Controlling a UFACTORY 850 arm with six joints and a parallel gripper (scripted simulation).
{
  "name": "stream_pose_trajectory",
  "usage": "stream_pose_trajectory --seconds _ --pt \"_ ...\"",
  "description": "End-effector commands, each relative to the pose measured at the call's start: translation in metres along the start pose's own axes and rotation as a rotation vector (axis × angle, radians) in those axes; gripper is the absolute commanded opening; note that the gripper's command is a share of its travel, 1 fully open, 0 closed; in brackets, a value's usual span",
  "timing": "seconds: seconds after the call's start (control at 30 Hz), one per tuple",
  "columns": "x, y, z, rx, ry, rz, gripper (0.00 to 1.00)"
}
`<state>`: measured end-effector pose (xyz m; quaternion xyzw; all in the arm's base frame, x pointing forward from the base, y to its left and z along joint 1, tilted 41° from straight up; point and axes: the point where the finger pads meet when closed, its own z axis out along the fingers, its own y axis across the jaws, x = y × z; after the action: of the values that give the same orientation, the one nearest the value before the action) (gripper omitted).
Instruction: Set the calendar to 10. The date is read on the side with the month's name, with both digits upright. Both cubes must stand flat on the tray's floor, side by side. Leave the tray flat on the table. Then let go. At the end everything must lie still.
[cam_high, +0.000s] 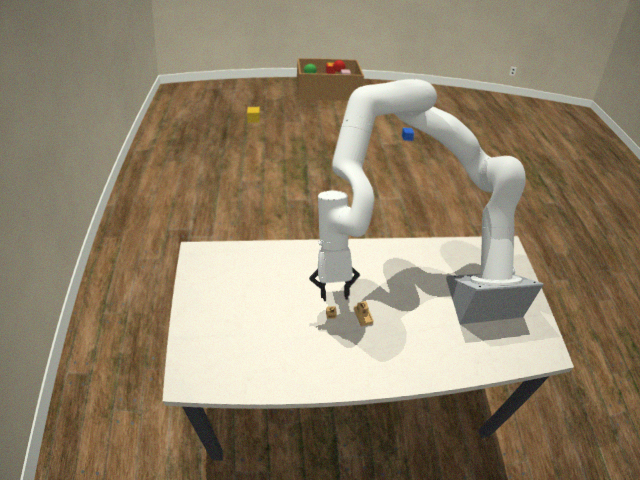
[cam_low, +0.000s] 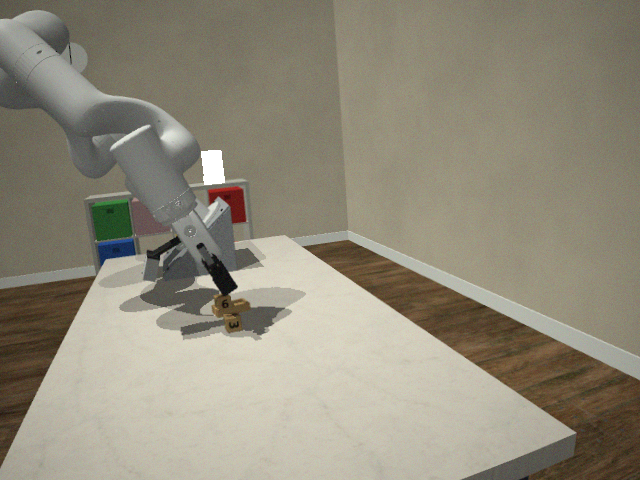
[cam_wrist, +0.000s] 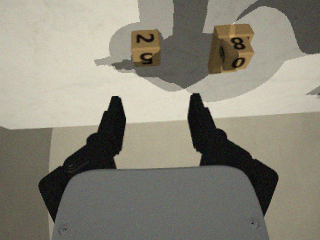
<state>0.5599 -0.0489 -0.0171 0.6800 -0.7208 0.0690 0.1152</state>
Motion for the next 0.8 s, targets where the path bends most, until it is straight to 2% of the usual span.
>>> stream_pose_trajectory --seconds 0.0,0.07,0.47,0.53,0.63,0.7,0.77 --pt "-0.0003 -0.0025 -0.0013 0.023 0.090 0.009 0.69" --pt "0.0000 -0.0044 -0.0021 0.033 0.116 0.011 0.69" --pt "-0.0032 -0.0063 -0.0024 0.041 0.160 0.013 0.69" --pt "-0.0037 -0.0052 -0.0010 0.033 0.205 0.013 0.69" --pt "-0.0046 -0.0045 0.0002 0.026 0.314 0.015 0.69" --pt "-0.0046 -0.0045 0.0002 0.026 0.314 0.015 0.69" --pt "-0.0053 -0.0054 -0.0006 0.032 0.386 0.017 0.69"
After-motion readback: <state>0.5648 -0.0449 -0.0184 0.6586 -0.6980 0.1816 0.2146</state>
